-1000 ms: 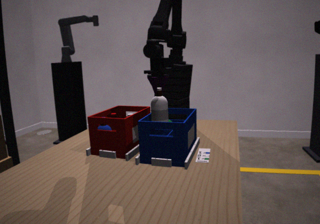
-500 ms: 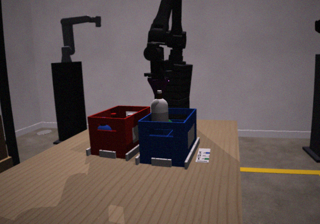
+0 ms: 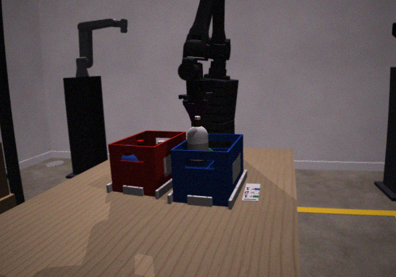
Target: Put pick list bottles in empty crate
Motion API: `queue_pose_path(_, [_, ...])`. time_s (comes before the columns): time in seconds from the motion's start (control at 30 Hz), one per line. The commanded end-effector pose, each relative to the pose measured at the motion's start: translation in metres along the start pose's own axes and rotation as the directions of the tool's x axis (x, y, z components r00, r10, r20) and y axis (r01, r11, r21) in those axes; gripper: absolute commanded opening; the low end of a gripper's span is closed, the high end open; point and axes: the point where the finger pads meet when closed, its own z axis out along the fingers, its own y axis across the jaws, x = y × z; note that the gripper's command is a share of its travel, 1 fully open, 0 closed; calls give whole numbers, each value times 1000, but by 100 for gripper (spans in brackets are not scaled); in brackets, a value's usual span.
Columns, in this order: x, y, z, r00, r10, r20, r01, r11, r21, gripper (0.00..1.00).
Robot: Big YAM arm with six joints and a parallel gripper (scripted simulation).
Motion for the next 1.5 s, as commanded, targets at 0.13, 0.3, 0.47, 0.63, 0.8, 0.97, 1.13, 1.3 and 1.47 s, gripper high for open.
queue_pose_path(0.13, [-30,-15,-9,998,-8,58,6,999,47,0])
queue_pose_path(0.3, [-33,-19,-13,997,-6,71,2,998,56,0])
queue_pose_path(0.47, [-28,-15,4,999,-5,49,3,999,40,0])
queue_pose_path(0.63, [-37,-19,-7,997,-9,76,5,998,60,0])
queue_pose_path(0.8, [-29,-16,15,999,-5,48,3,999,38,0])
queue_pose_path(0.97, [-38,-21,1,997,-10,76,5,998,59,0])
queue_pose_path(1.13, [-32,-17,22,999,-6,50,4,999,39,0])
queue_pose_path(1.3, [-40,-22,11,997,-9,75,4,998,59,0])
queue_pose_path(1.47, [-33,-17,30,999,-6,49,4,999,39,0])
